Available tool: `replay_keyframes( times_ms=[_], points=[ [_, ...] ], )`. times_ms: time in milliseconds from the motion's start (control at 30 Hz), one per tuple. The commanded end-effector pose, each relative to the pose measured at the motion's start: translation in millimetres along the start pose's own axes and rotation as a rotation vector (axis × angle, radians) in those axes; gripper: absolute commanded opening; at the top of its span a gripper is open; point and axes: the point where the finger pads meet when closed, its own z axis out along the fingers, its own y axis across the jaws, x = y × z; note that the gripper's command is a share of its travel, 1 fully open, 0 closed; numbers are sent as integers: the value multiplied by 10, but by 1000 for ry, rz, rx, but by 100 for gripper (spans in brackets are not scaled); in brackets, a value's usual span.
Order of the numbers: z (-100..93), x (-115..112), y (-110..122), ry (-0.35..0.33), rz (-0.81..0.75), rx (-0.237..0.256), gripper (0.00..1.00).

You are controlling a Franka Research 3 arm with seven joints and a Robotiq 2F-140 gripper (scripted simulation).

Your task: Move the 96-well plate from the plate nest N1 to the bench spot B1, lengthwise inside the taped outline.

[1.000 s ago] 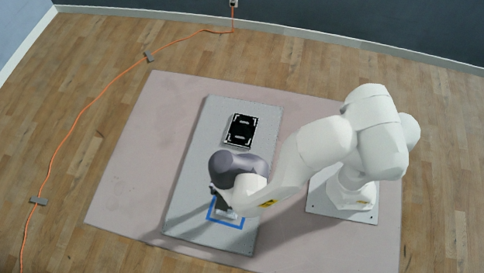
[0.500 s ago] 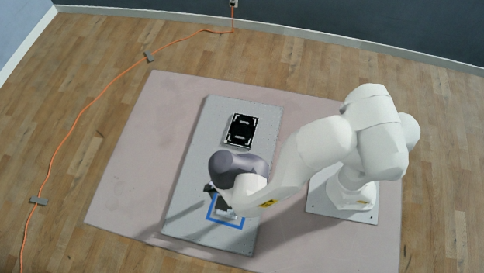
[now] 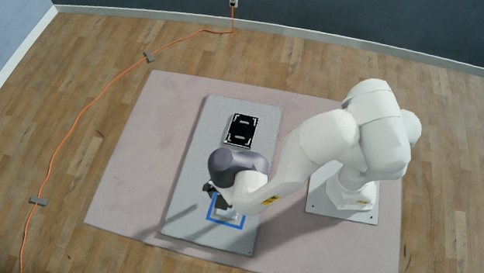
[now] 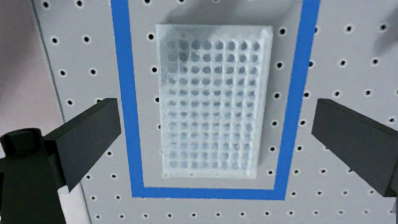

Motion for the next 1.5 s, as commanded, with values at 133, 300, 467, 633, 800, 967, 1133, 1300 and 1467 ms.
replay_keyframes(
  times_ms=[133,300,467,633,800,967,1133,1300,1467],
  points=[
    [-150,-8,-14,-7,15,3,100],
    [-283,-7,-14,-7,15,3,100],
    [-417,-6,-14,-7,15,3,100],
    [-497,-6,-13,-7,15,3,100],
    [-598,-5,-13,-7,15,3,100],
    [-598,-5,-13,-7,15,3,100],
    [-598,-5,-13,-7,15,3,100],
    [-598,-5,-13,-7,15,3,100],
    [-598,-5,-13,-7,15,3,100]
  ],
)
